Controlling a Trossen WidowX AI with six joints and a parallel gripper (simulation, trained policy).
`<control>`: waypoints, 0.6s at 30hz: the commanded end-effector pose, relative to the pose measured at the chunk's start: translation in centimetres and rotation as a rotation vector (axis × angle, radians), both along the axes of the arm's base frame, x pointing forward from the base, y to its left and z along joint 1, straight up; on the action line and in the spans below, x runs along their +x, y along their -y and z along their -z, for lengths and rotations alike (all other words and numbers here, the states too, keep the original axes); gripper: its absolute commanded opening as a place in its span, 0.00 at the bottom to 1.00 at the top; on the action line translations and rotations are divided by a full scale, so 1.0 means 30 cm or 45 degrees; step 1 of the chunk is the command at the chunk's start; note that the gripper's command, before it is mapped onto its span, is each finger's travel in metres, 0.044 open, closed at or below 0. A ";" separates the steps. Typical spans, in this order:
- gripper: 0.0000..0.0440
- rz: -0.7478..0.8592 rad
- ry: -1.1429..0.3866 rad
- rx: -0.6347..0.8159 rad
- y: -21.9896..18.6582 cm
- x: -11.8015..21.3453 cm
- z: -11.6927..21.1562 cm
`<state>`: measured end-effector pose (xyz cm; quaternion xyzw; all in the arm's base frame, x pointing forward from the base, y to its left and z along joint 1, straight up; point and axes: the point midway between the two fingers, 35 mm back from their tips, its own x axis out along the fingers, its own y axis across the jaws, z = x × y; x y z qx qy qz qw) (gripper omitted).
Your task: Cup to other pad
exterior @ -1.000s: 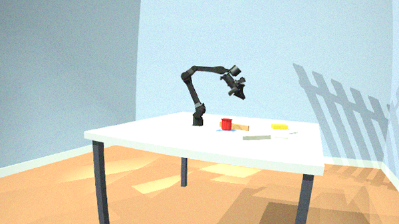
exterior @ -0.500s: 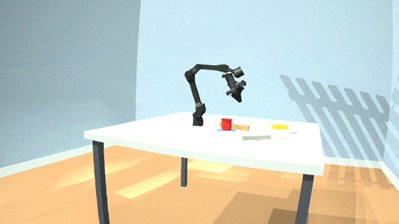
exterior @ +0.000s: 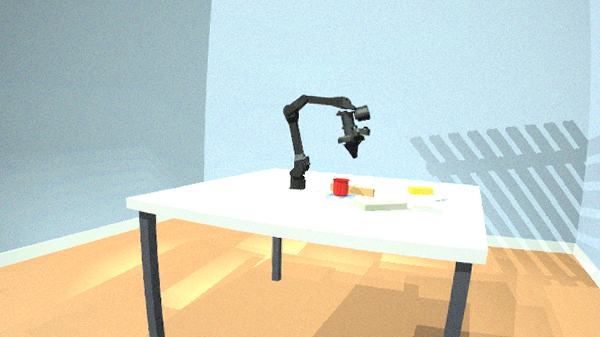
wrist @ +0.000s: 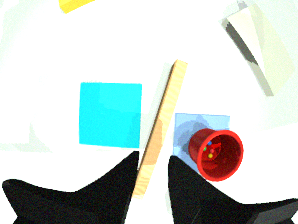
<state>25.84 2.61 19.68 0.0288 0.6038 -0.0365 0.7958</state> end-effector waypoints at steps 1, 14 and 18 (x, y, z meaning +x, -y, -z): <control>0.22 -0.011 -0.051 -0.024 0.016 -0.008 0.014; 0.24 -0.050 -0.251 -0.088 0.085 -0.043 0.095; 0.26 -0.060 -0.292 -0.100 0.107 -0.050 0.124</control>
